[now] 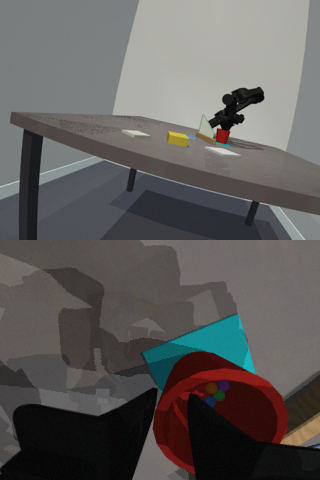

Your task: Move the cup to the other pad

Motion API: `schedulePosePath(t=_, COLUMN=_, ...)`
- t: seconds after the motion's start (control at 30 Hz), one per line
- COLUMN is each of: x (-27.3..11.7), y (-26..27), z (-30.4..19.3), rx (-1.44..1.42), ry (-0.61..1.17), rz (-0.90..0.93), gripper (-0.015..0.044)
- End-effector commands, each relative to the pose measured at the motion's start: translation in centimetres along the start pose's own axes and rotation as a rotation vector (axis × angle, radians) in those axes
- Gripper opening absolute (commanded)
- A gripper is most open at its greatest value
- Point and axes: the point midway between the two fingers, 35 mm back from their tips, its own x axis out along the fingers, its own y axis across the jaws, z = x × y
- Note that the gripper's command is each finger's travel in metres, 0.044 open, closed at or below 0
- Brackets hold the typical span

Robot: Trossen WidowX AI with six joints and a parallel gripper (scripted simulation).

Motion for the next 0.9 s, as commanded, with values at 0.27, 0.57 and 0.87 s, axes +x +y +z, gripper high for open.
schedulePosePath(t=0.27, x=-0.8, y=-0.1, z=0.0, rx=-0.001, ry=0.001, rz=-0.001, gripper=0.0128)
schedulePosePath(t=0.57, x=-1.9, y=-0.1, z=0.0, rx=0.000, ry=0.001, rz=-0.003, gripper=0.0128)
schedulePosePath(t=0.87, x=-3.0, y=-0.2, z=0.0, rx=0.000, ry=0.000, rz=-0.003, gripper=0.0128)
